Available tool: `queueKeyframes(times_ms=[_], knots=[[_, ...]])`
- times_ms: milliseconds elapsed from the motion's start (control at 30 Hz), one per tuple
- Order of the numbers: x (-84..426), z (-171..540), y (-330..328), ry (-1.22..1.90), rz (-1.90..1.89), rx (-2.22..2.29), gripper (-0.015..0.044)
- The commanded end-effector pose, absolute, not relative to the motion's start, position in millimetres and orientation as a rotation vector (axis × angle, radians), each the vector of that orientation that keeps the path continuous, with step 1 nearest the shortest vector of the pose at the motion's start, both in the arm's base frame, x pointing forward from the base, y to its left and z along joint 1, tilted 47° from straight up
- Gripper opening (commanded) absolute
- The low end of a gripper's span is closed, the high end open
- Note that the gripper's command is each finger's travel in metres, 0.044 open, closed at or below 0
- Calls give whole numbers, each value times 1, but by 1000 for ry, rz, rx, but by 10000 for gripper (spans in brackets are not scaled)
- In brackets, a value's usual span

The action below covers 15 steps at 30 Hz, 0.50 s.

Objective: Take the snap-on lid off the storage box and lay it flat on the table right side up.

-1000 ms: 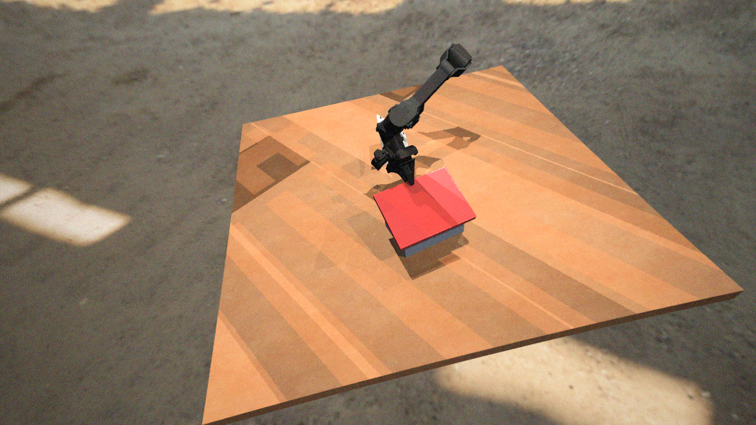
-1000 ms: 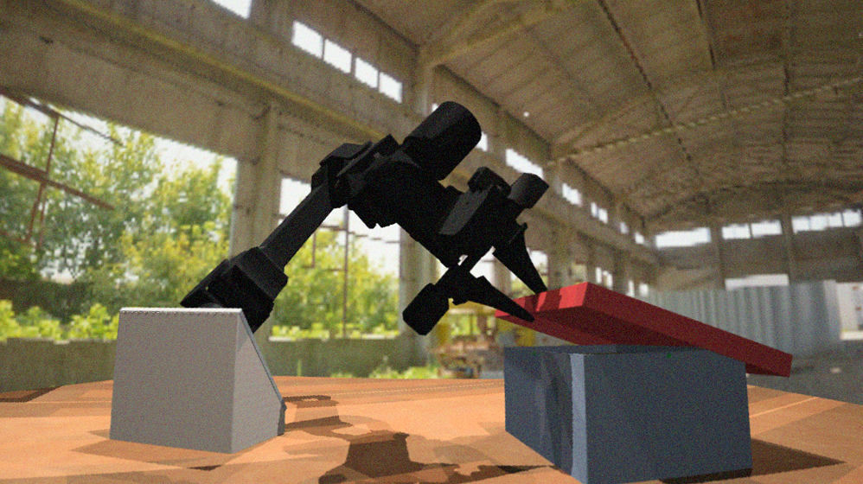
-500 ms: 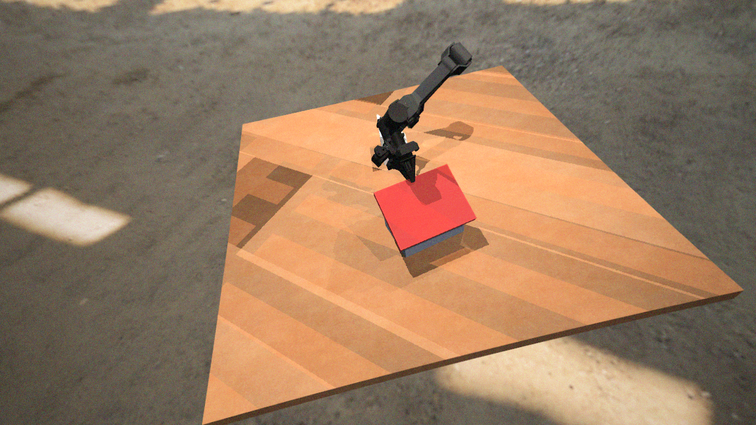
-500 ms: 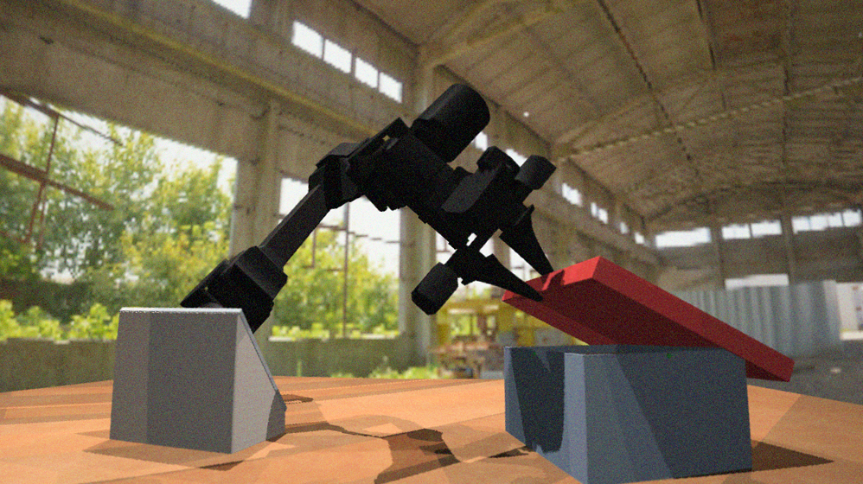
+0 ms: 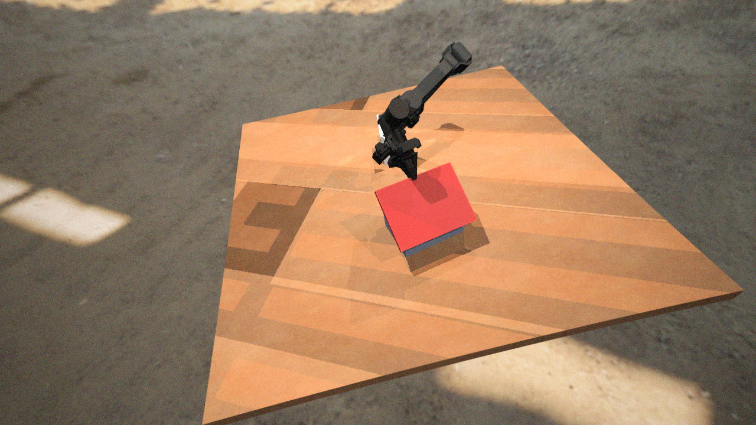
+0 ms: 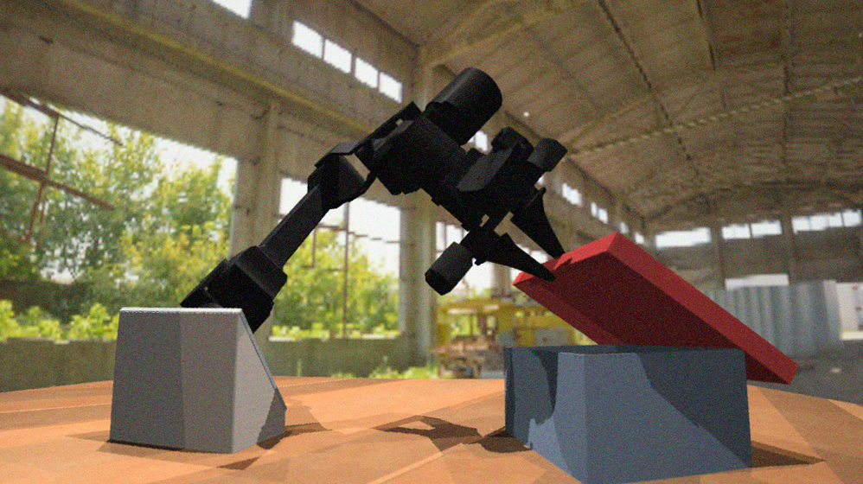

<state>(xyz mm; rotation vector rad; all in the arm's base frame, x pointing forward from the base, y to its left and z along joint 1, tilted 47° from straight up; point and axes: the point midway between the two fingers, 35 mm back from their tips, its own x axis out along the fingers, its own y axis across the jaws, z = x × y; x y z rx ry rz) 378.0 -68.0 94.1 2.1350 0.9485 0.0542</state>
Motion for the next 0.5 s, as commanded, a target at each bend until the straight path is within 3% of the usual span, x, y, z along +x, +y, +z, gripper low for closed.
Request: queueKeyframes(times_ms=[0, 467], knots=[[381, 101, -74, 937, 64, 2126, 0], [393, 117, -85, 936, 65, 2126, 0]])
